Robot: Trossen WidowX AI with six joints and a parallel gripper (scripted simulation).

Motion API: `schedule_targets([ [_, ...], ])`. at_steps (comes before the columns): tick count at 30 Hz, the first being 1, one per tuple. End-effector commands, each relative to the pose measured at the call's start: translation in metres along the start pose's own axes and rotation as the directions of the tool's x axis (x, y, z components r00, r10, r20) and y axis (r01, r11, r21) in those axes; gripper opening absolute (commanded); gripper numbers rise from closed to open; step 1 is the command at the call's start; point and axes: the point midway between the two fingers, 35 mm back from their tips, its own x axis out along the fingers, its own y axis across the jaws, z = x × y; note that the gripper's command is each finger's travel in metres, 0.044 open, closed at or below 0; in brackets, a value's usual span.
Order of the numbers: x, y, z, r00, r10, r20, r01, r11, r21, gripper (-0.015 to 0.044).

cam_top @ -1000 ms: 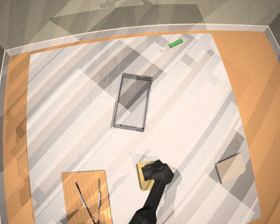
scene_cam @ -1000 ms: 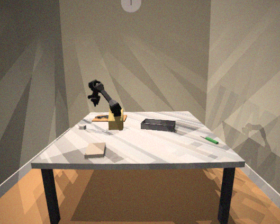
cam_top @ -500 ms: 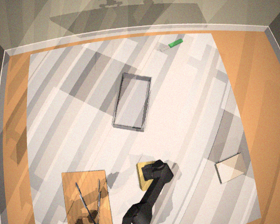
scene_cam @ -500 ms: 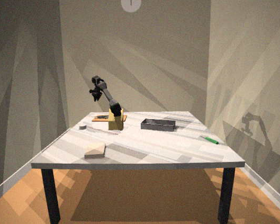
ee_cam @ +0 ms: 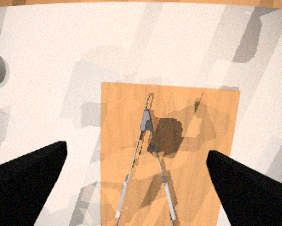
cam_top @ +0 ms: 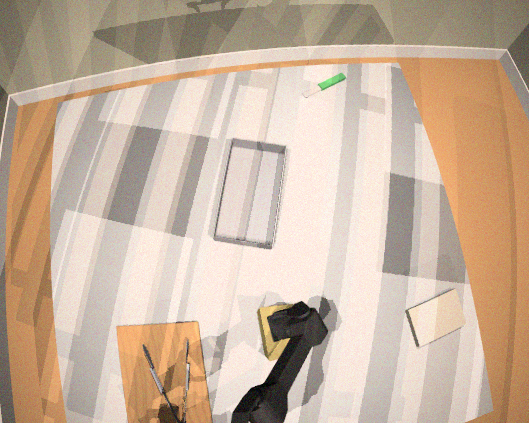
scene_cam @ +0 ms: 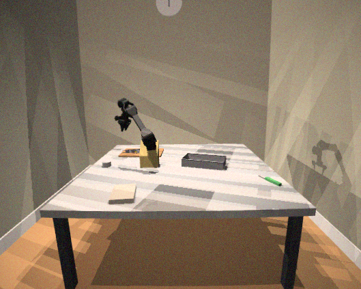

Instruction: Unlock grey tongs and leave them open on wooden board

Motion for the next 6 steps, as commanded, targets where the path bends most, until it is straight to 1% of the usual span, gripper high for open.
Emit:
schedule_targets([
  [1,-0.0007,0.0001,0.0009,1.000,0.001,0.004,-0.001,1.000,-0.006,0.0440],
  [6,-0.0007,0.0001,0.0009,1.000,0.001,0.004,-0.001,1.000,-0.006,0.0440],
])
